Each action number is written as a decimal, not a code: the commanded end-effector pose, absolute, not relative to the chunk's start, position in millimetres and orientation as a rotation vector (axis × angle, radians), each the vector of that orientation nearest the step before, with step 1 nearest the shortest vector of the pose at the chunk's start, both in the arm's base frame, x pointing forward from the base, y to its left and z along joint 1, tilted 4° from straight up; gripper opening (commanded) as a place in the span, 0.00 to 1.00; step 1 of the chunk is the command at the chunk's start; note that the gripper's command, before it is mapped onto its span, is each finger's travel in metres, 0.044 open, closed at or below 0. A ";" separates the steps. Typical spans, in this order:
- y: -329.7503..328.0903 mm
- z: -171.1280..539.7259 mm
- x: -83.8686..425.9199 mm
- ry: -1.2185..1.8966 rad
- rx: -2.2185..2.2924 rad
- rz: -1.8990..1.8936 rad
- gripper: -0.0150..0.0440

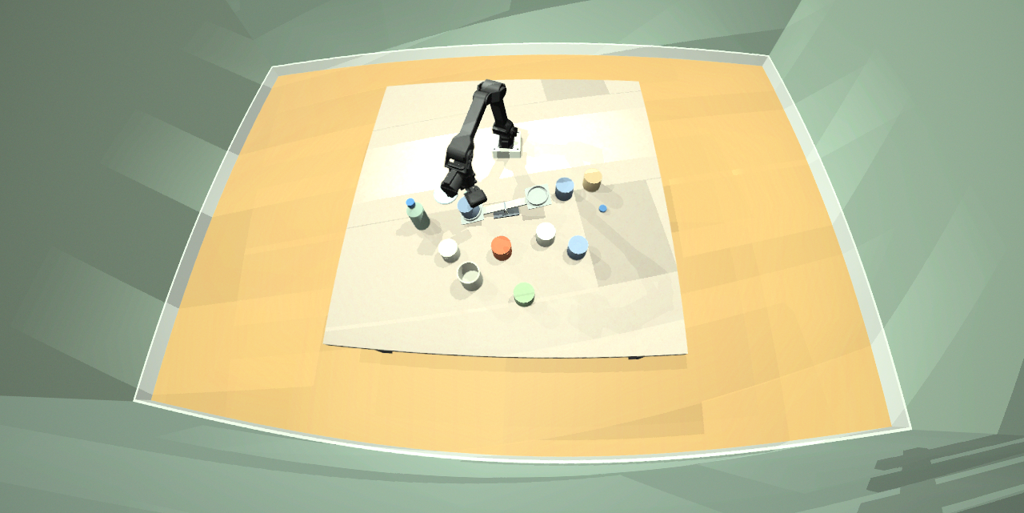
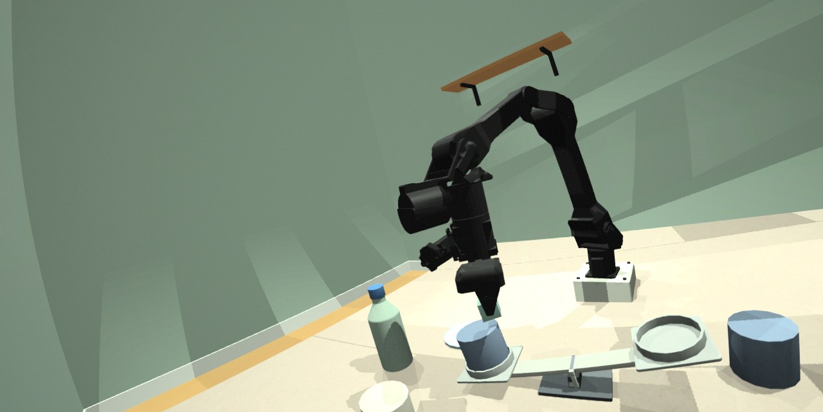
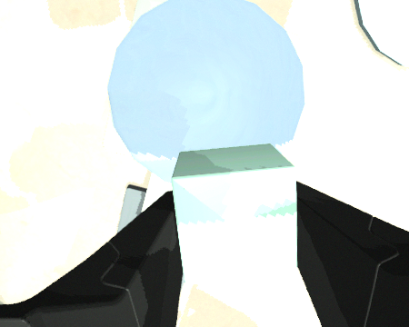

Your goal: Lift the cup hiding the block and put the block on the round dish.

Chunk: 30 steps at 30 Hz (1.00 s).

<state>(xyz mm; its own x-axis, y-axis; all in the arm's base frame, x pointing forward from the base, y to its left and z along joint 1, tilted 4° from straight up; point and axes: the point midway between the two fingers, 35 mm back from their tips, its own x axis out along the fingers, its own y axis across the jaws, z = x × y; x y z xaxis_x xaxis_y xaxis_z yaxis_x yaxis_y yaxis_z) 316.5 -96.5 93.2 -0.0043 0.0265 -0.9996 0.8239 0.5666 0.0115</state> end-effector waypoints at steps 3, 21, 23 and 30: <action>-121.3 84.0 308.1 1.459 0.768 -0.747 0.25; -195.7 60.2 269.0 1.467 0.770 -0.759 0.25; -203.2 57.6 263.5 1.468 0.770 -0.760 0.25; -227.6 48.6 242.8 1.472 0.772 -0.763 0.25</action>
